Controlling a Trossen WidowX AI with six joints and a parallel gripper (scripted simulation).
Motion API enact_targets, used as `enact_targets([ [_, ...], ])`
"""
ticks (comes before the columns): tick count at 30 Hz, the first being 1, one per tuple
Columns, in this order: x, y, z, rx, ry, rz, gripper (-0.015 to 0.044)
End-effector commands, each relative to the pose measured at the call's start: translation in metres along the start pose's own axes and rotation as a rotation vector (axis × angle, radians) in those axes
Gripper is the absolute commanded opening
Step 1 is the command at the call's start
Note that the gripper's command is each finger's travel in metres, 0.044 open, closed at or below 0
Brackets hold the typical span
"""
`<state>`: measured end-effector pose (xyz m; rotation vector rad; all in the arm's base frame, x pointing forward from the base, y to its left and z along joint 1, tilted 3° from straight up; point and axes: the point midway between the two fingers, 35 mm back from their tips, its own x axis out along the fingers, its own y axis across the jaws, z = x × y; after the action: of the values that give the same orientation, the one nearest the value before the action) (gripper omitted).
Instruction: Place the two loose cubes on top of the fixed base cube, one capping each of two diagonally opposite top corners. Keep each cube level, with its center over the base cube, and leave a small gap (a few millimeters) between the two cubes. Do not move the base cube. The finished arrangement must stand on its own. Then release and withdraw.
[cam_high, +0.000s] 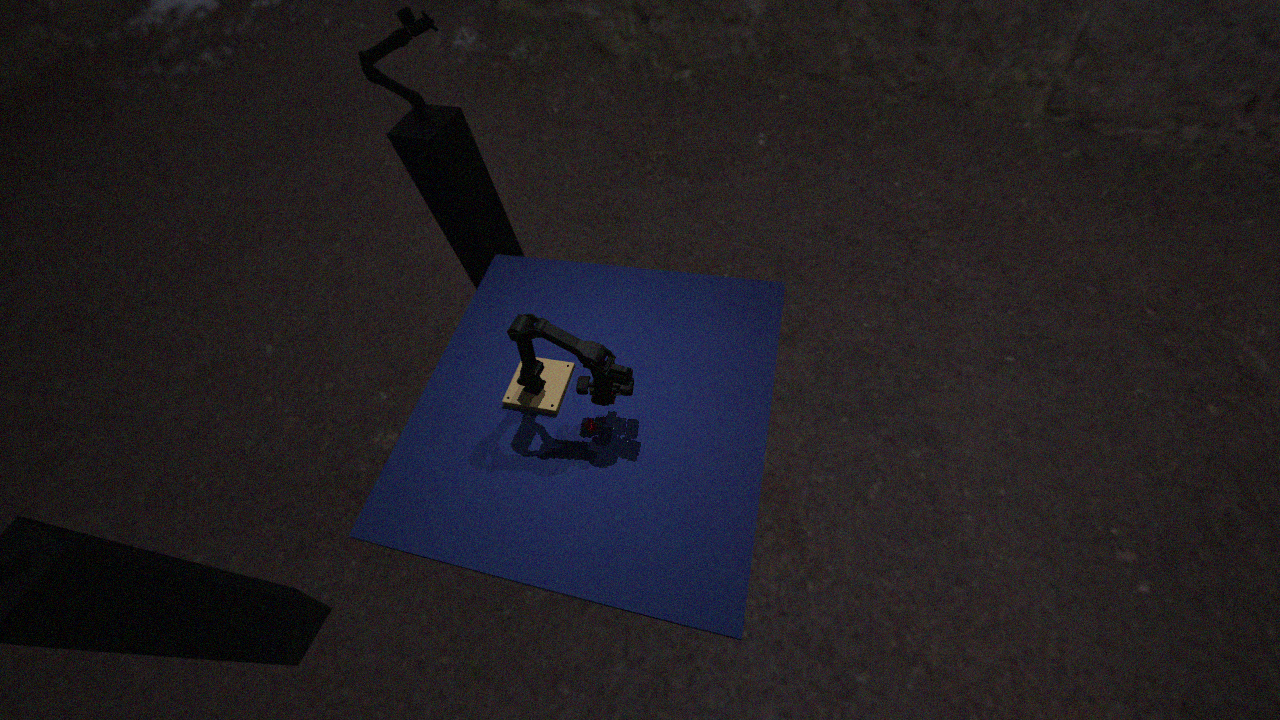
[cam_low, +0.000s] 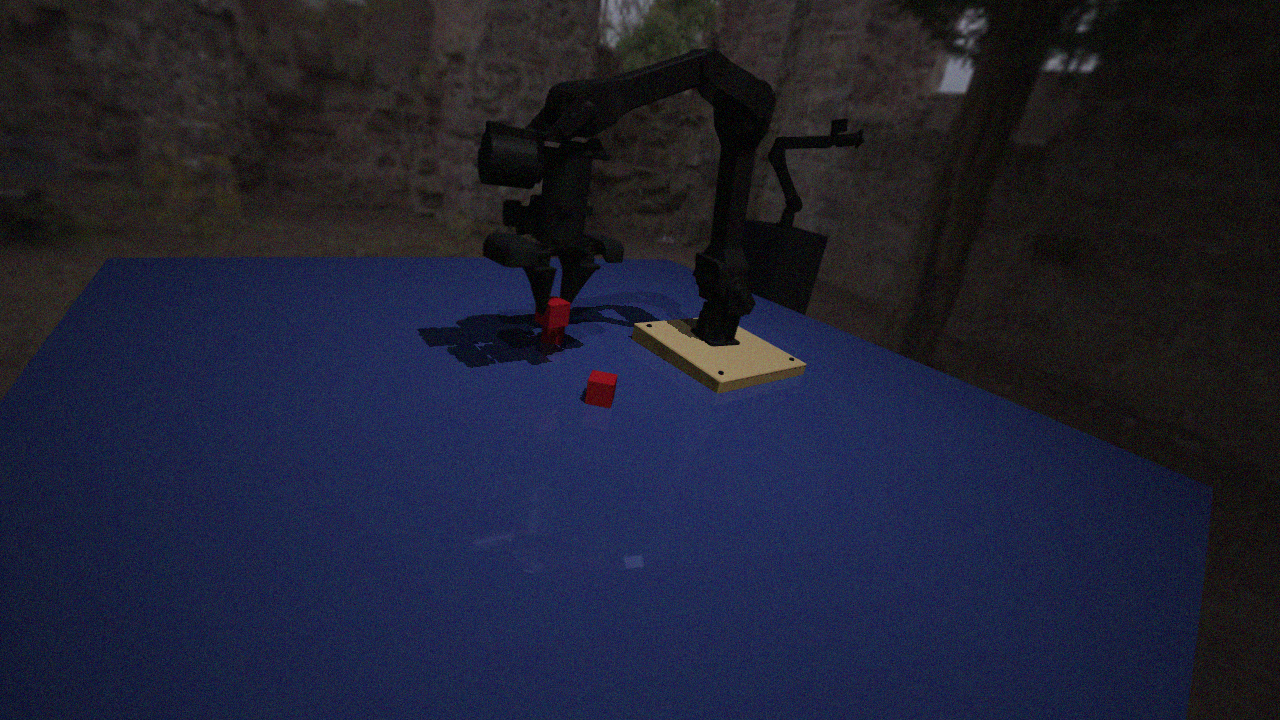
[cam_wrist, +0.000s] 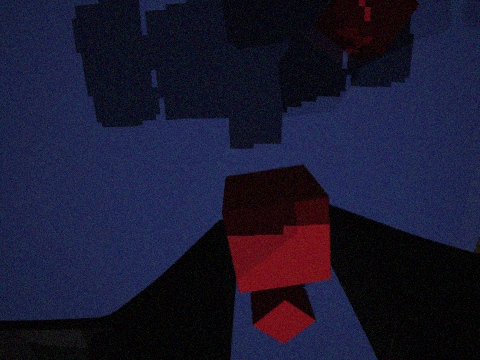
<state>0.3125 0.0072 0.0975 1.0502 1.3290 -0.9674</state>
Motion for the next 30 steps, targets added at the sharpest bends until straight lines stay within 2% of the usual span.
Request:
enact_targets([
  [1,-0.012,0.000,0.000,0.007,0.000,0.010,0.0105],
  [18,-0.043,-0.006,-0.002,0.018,0.005,0.000,0.0105],
  [30,-0.030,-0.002,-0.029,0.043,0.008,0.000,0.0105],
])
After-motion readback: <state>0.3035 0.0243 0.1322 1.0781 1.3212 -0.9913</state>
